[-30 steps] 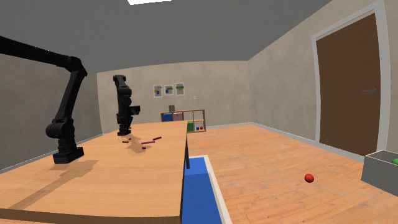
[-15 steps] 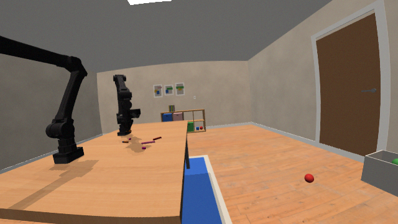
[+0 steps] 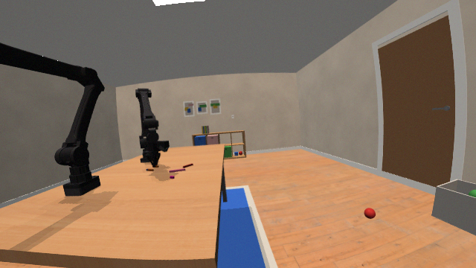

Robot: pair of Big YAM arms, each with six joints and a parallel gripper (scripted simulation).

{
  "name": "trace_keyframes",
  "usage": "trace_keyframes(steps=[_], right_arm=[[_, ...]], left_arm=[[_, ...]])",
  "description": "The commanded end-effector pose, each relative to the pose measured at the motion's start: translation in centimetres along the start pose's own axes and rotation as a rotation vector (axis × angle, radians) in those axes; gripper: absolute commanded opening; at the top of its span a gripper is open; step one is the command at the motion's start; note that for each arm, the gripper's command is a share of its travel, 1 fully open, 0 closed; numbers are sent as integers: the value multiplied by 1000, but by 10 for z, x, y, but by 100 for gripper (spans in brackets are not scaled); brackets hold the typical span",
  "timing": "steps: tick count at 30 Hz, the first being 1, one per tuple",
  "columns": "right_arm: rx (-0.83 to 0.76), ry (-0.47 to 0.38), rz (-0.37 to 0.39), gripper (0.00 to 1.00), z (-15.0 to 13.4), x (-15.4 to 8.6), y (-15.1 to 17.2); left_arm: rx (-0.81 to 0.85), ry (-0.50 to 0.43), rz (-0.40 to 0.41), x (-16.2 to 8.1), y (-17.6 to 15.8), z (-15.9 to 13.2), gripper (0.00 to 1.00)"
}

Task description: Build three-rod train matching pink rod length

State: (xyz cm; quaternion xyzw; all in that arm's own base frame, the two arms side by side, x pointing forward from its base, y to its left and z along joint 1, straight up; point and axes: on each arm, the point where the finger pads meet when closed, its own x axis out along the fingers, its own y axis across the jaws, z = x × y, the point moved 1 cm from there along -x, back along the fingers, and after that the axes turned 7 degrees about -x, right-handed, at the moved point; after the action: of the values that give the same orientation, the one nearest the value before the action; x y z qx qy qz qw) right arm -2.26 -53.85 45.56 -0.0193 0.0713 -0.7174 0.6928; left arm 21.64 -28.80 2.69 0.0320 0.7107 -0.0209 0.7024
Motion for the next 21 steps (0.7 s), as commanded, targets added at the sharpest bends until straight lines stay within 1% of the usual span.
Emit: trace_keyframes(steps=[1, 2, 4, 7, 9, 21], right_arm=[[8, -69, -18, 100, 44, -7, -10], [8, -69, -18, 100, 44, -7, -10], [8, -69, -18, 100, 44, -7, -10], [8, -69, -18, 100, 44, -7, -10], [8, -69, -18, 100, 44, -7, -10], [8, -69, -18, 100, 44, -7, -10]], left_arm=[[18, -22, -27, 2, -12, 7, 4], [18, -12, -15, 8, -7, 2, 4], [18, -12, -15, 11, -7, 2, 4], [18, -22, -27, 8, -12, 7, 4], [18, -36, -43, -1, -13, 8, 4], [17, -35, -41, -1, -13, 8, 4]])
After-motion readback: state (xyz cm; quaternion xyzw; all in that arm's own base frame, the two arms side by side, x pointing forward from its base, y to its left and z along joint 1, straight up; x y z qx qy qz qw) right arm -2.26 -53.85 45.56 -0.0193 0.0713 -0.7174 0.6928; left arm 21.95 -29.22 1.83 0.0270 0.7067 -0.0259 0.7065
